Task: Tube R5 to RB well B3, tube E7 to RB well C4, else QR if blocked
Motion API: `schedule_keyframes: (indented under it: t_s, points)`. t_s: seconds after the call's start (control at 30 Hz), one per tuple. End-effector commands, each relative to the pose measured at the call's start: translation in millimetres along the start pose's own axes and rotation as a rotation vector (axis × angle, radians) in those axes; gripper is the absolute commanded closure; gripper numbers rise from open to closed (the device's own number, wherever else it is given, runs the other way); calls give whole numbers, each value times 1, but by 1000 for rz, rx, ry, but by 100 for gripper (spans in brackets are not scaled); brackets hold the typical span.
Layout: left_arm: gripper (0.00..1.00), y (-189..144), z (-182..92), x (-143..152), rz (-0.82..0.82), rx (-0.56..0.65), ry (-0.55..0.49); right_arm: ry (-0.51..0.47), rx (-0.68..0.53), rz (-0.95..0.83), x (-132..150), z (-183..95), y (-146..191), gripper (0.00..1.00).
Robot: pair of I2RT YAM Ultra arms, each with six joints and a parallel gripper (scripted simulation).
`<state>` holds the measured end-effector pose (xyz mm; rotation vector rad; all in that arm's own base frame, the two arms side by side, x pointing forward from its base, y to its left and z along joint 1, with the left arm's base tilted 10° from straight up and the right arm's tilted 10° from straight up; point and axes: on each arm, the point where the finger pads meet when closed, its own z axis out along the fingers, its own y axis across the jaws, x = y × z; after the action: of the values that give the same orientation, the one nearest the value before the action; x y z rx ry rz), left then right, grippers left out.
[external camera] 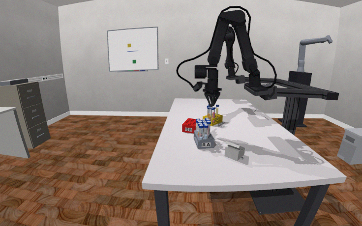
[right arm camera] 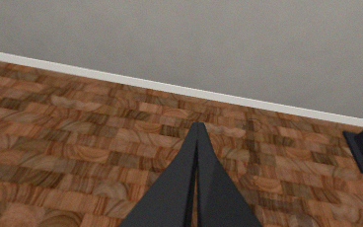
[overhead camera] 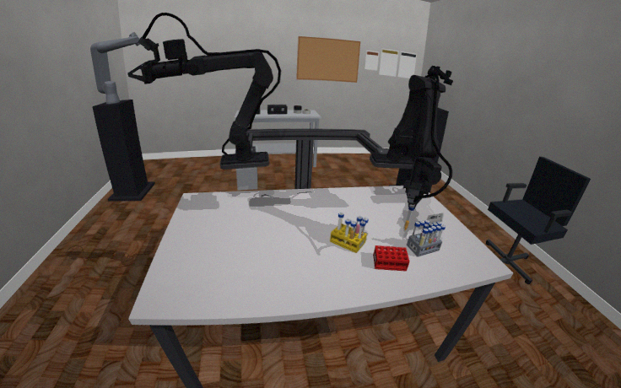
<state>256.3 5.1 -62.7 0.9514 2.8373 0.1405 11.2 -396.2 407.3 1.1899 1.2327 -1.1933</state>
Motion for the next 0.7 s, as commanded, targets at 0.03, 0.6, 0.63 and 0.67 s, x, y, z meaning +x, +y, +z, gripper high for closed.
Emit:
schedule_keyframes:
  t_s: [0.03, 0.6, 0.63, 0.67]
  points:
    - [100, -4, -2, -17, -33, -9, -1, -50, 22, 8, -25, -12, -8, 100]
    - [100, -36, -2, -57, -32, -11, -3, -50, 22, 8, -25, -12, -8, 100]
    - [100, -38, -2, -60, -32, -11, -3, -50, 22, 8, -25, -12, -8, 100]
    - [100, -38, -2, -60, -32, -11, -3, -50, 22, 8, -25, -12, -8, 100]
